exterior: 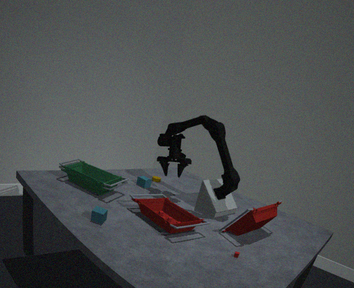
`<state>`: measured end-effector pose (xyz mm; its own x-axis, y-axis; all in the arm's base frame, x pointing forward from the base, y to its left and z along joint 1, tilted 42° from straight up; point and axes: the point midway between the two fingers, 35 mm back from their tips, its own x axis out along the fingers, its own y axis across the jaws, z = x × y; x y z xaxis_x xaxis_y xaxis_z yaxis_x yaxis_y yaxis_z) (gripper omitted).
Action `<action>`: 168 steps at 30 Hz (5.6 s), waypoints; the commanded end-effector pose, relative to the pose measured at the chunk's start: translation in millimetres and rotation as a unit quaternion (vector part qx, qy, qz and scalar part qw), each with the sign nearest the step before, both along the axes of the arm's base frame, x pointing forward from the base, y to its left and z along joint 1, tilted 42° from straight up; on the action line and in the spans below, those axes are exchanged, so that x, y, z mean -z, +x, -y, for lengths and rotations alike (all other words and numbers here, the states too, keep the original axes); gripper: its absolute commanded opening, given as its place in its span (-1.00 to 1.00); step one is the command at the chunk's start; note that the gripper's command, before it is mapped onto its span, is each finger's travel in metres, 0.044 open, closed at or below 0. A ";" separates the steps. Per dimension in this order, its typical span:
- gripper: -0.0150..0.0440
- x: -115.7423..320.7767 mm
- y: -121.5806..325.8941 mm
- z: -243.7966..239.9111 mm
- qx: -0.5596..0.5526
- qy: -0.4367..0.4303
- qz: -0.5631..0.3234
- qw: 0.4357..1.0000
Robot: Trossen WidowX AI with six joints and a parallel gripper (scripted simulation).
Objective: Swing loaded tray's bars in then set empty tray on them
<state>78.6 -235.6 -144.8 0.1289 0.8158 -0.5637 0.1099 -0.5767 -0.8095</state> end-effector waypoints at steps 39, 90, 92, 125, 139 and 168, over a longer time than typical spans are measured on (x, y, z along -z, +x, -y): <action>-0.21 -68.8 207.2 -28.6 -0.584 -0.134 0.633 0.491; -0.21 -78.3 281.1 -127.4 -0.665 -0.101 0.735 0.088; -0.21 -83.1 281.4 -129.0 -0.665 -0.101 0.735 0.088; -0.21 -128.8 285.2 -154.8 -0.662 -0.100 0.737 0.092; -0.21 -128.8 285.2 -154.8 -0.662 -0.100 0.737 0.092; -0.21 -203.2 304.0 -156.9 -0.644 -0.052 0.724 -0.243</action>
